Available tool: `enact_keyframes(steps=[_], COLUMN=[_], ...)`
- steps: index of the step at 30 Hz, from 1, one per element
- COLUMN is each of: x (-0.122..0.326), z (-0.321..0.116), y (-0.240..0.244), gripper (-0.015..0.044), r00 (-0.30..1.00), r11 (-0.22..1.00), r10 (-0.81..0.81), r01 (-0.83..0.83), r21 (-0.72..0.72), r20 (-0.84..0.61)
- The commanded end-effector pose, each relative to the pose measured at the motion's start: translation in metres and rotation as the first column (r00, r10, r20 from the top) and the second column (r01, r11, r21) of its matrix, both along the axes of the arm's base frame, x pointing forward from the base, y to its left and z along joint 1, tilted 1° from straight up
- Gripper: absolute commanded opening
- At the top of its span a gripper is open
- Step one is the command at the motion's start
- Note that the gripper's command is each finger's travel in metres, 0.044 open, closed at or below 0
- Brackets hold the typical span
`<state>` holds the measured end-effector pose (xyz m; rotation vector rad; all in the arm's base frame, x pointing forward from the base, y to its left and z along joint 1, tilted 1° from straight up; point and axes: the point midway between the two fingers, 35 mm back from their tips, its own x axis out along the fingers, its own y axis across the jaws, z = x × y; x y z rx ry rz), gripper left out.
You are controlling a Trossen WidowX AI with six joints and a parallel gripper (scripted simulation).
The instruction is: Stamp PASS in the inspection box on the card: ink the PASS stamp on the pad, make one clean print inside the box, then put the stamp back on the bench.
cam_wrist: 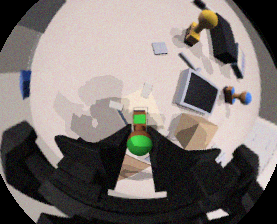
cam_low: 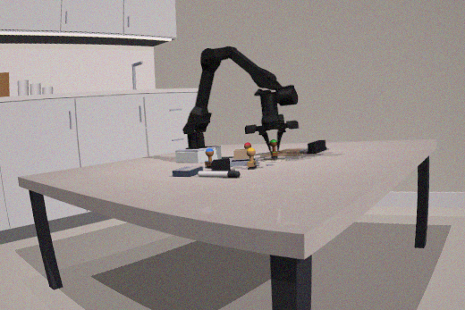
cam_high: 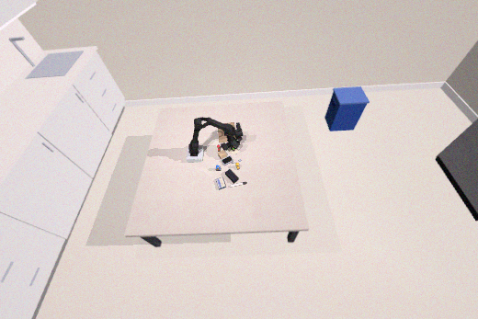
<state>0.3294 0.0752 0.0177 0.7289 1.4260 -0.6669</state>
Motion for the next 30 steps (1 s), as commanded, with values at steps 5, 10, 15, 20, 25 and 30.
enact_keyframes(steps=[5, 10, 15, 20, 25, 30], x=[-0.0009, -0.0008, -0.0008, -0.0008, -0.0008, -0.0008], z=[-0.0037, -0.0042, -0.0052, -0.0063, -0.0073, -0.0083], y=[-0.001, -0.001, -0.001, -0.001, -0.001, -0.001], gripper=[0.0, 0.0, 0.0, 0.0, 0.0, 0.0], r00=[1.0, 1.0, 1.0, 1.0, 1.0, 1.0], r11=[1.0, 1.0, 1.0, 1.0, 1.0, 1.0], r10=[-0.006, -0.006, -0.006, -0.006, -0.006, -0.006], r01=[0.006, 0.006, 0.006, 0.006, 0.006, 0.006], r21=[-0.007, -0.007, -0.007, -0.007, -0.007, -0.007], r20=[-0.002, -0.002, -0.002, -0.002, -0.002, -0.002])
